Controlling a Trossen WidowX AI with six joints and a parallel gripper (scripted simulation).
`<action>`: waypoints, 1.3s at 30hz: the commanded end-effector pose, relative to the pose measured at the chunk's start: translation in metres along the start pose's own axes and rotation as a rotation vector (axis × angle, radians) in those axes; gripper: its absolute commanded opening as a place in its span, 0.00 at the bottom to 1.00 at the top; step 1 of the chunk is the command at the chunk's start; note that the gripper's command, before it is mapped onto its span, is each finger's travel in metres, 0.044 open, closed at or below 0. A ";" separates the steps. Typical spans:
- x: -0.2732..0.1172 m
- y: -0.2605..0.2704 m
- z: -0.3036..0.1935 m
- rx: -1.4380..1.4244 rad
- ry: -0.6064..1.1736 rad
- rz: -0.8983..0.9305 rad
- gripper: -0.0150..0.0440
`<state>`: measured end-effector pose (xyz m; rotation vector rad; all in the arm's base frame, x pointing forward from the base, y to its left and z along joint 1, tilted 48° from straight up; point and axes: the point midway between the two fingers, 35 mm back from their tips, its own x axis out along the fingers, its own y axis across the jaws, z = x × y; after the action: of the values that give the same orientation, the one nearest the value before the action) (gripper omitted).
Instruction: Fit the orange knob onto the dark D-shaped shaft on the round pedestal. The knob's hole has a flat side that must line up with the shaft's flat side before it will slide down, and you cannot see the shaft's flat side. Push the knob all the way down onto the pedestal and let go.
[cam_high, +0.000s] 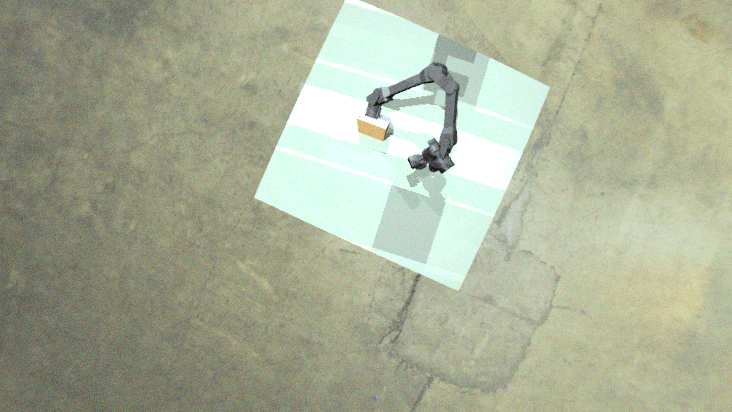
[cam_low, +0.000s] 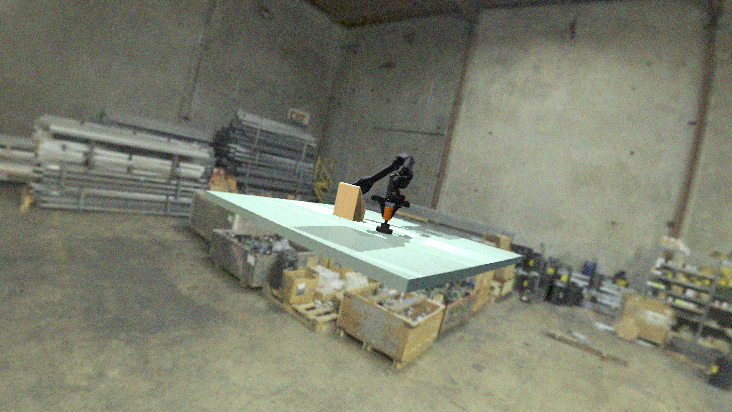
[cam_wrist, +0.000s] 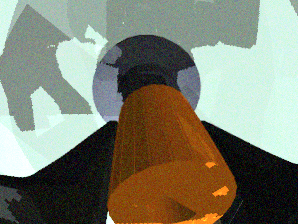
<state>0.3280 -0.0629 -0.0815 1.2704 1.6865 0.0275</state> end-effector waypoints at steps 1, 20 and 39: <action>-0.001 -0.001 0.000 0.038 -0.006 0.000 0.25; 0.002 0.003 0.002 0.037 -0.005 0.000 0.25; -0.002 -0.001 0.000 0.236 -0.006 0.001 0.25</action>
<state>0.3293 -0.0632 -0.0814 1.3781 1.7114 -0.0982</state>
